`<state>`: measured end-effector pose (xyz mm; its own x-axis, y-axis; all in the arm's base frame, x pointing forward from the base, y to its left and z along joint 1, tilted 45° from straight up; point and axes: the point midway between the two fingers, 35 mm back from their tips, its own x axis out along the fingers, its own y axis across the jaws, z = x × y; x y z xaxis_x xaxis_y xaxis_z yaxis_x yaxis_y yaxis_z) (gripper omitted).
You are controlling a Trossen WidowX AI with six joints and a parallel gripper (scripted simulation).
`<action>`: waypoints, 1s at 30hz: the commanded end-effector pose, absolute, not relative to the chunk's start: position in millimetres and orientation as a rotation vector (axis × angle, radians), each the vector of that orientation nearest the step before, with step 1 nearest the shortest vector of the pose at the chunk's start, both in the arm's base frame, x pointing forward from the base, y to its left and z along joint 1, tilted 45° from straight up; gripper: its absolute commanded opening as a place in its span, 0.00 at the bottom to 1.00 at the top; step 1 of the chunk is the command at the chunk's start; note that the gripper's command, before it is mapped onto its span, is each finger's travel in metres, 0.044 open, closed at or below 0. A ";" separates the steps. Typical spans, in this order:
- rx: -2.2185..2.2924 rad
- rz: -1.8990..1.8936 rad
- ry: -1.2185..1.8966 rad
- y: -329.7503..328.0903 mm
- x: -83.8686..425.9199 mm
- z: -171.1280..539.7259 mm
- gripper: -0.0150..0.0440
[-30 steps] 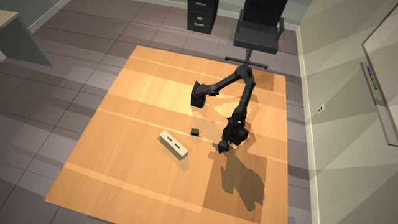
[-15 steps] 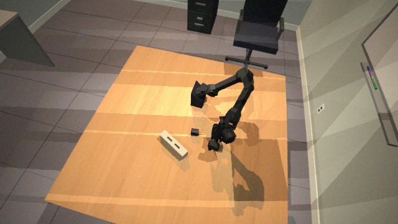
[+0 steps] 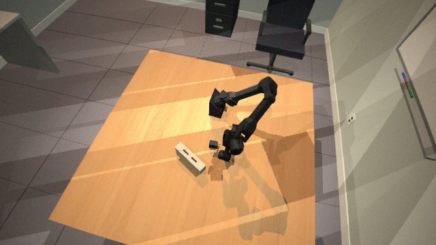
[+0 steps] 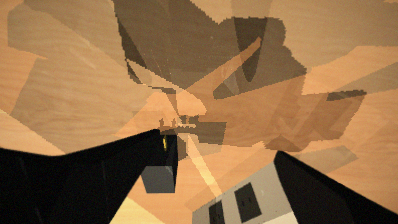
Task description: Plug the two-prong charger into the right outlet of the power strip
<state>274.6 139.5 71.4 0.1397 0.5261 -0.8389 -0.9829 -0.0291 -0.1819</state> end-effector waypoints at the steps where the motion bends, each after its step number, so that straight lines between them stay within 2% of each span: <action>1: -0.922 1.392 0.647 128.9 271.4 64.8 1.00; 30: -0.825 1.591 0.530 66.6 245.2 40.4 1.00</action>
